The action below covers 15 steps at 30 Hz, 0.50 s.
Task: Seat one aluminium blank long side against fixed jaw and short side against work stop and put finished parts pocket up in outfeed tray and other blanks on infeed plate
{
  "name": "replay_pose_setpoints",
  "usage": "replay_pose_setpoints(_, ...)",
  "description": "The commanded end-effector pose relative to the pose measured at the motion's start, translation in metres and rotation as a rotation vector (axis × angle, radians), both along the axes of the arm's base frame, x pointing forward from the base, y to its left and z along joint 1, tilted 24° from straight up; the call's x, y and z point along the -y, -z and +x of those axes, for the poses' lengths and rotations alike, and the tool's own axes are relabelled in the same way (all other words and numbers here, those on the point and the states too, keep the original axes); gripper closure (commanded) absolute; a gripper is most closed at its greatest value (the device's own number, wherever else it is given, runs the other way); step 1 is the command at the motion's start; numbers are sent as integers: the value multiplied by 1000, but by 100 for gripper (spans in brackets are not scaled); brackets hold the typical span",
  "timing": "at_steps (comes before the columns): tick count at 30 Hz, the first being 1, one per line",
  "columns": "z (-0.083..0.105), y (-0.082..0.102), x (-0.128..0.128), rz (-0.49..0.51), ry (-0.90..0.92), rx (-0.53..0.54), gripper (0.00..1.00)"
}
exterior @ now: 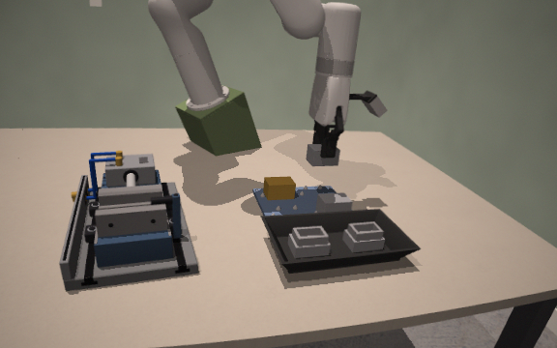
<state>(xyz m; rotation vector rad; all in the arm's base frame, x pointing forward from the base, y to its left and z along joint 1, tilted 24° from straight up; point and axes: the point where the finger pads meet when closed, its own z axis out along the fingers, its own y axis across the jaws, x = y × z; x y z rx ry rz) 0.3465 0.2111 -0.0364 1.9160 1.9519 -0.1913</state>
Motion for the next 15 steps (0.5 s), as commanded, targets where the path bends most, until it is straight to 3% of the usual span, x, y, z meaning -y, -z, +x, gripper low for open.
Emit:
replay_pose_setpoints(1, -4, -23, -9, -2, 1, 0, 100)
replay_pose_setpoints(7, -6, -37, -14, -2, 1, 0, 100)
replay_pose_setpoints(15, -7, -39, -15, -2, 1, 0, 100)
